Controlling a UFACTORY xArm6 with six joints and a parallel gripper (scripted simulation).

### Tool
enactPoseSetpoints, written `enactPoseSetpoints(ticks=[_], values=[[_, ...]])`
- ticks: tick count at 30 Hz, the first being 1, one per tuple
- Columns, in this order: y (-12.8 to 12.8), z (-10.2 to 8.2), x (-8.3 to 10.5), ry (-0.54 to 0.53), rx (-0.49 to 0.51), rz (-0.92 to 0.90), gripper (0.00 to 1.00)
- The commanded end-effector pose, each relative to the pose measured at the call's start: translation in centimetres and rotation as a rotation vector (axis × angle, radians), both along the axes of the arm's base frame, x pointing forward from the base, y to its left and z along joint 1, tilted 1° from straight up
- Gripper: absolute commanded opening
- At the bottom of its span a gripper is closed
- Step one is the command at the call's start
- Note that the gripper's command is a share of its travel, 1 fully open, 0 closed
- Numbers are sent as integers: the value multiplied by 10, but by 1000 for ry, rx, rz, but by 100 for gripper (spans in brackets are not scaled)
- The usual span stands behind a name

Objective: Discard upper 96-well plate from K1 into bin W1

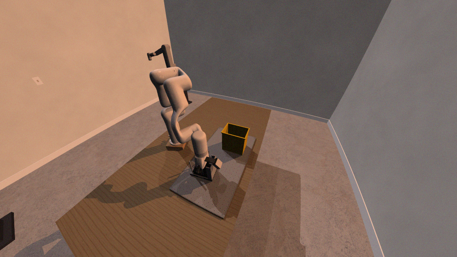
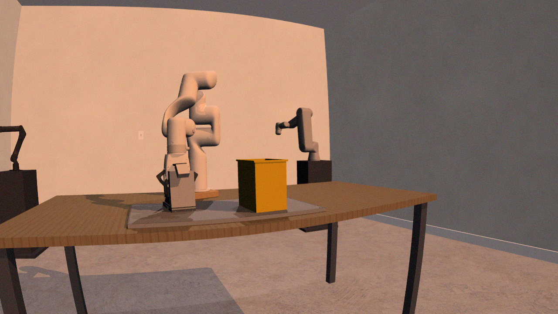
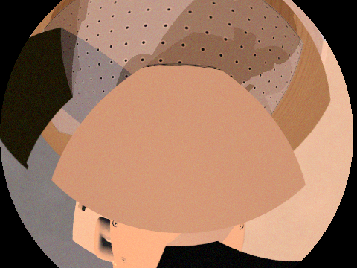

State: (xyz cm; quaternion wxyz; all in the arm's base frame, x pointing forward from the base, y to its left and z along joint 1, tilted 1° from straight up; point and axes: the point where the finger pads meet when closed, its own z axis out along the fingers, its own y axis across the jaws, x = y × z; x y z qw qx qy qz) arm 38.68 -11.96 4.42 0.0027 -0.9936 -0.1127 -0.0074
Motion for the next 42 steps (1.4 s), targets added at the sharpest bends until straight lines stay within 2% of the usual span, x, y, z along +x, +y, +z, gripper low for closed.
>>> enactPoseSetpoints(ticks=[1, 27, 42], values=[[0, 5, 1, -4, -1, 0, 0], [-1, 16, 1, -4, -1, 0, 0], [-1, 37, 1, -4, -1, 0, 0]])
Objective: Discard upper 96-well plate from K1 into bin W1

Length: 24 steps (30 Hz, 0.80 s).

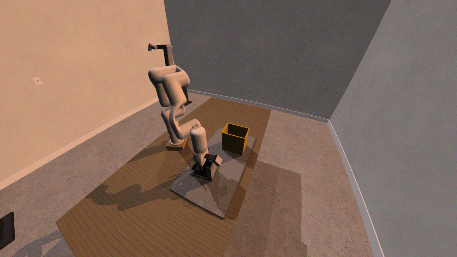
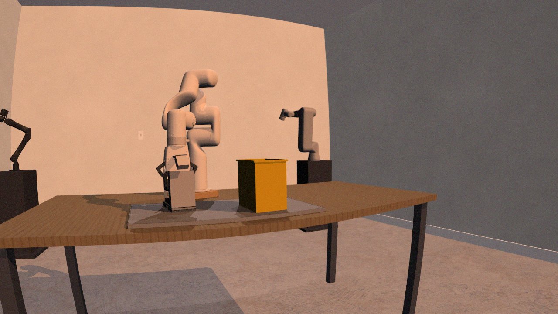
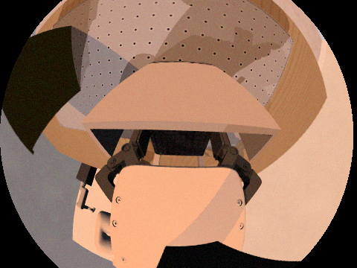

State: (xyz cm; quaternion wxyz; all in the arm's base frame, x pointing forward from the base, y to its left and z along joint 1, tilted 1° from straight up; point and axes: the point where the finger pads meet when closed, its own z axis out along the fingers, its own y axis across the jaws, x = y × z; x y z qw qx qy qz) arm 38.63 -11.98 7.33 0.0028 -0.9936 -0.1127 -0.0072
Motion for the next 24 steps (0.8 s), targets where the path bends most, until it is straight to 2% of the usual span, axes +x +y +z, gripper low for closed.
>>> enactPoseSetpoints(ticks=[1, 24], values=[[-1, 10, 1, -4, -1, 0, 0], [-1, 45, 1, -4, -1, 0, 0]])
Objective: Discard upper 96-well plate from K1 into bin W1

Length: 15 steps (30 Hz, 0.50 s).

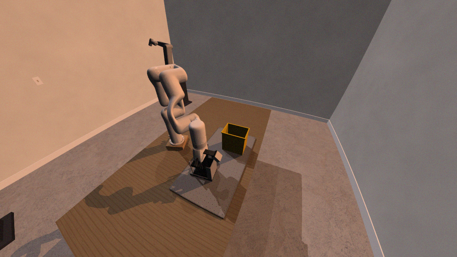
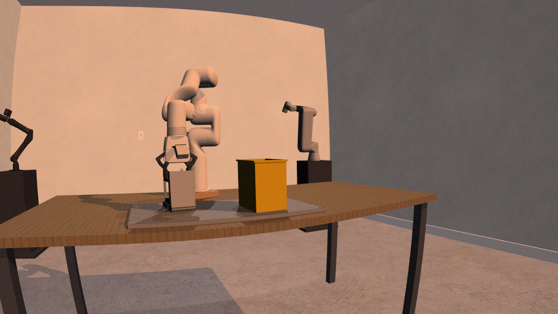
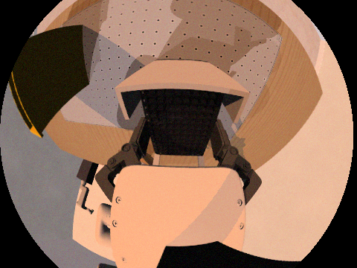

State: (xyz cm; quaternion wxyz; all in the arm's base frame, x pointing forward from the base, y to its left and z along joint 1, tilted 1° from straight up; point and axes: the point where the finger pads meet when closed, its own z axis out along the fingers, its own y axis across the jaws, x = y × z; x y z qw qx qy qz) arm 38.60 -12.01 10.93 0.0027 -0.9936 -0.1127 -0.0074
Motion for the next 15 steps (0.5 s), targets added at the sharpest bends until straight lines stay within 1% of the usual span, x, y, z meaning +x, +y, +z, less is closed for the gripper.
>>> enactPoseSetpoints(ticks=[1, 5, 15], values=[[0, 11, 1, -4, -1, 0, 0], [0, 14, 1, -4, -1, 0, 0], [-1, 31, 1, -4, -1, 0, 0]])
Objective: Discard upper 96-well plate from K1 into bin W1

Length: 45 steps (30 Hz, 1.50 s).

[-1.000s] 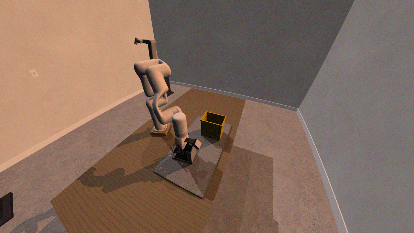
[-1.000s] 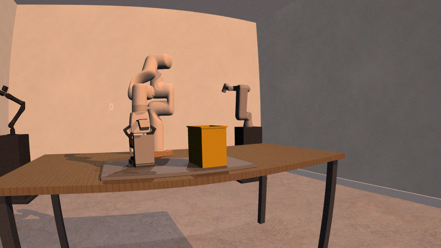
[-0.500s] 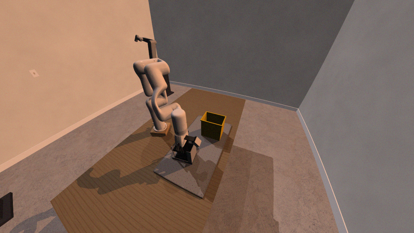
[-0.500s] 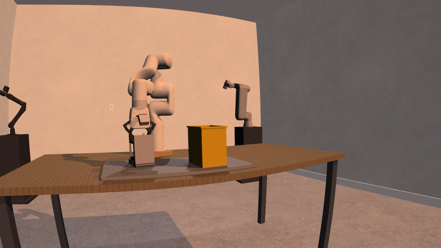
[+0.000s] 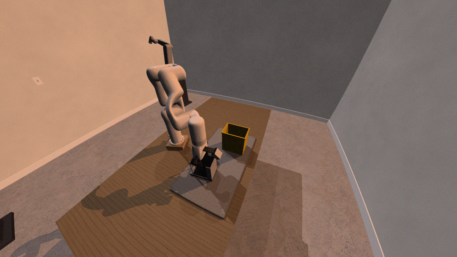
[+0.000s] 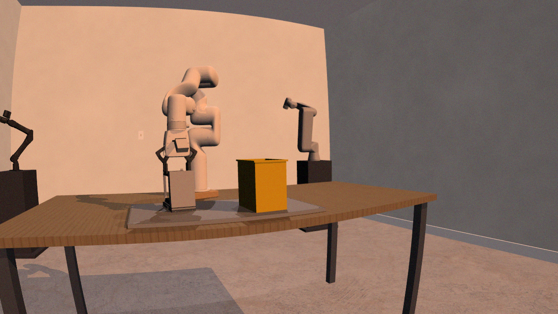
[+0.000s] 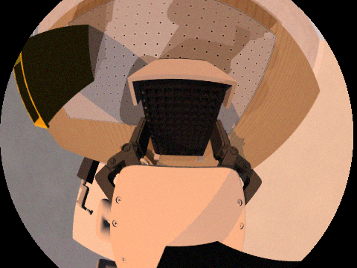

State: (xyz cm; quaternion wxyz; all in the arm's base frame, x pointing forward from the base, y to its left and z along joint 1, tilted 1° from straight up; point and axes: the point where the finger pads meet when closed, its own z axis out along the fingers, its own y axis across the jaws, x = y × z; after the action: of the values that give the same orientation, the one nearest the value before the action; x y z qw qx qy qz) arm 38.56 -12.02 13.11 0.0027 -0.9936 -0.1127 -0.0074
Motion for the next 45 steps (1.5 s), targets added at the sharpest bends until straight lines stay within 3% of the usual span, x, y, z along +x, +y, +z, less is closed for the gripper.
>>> enactPoseSetpoints(ticks=[1, 45], values=[[0, 11, 1, -4, -1, 0, 0], [-1, 74, 0, -4, -1, 0, 0]])
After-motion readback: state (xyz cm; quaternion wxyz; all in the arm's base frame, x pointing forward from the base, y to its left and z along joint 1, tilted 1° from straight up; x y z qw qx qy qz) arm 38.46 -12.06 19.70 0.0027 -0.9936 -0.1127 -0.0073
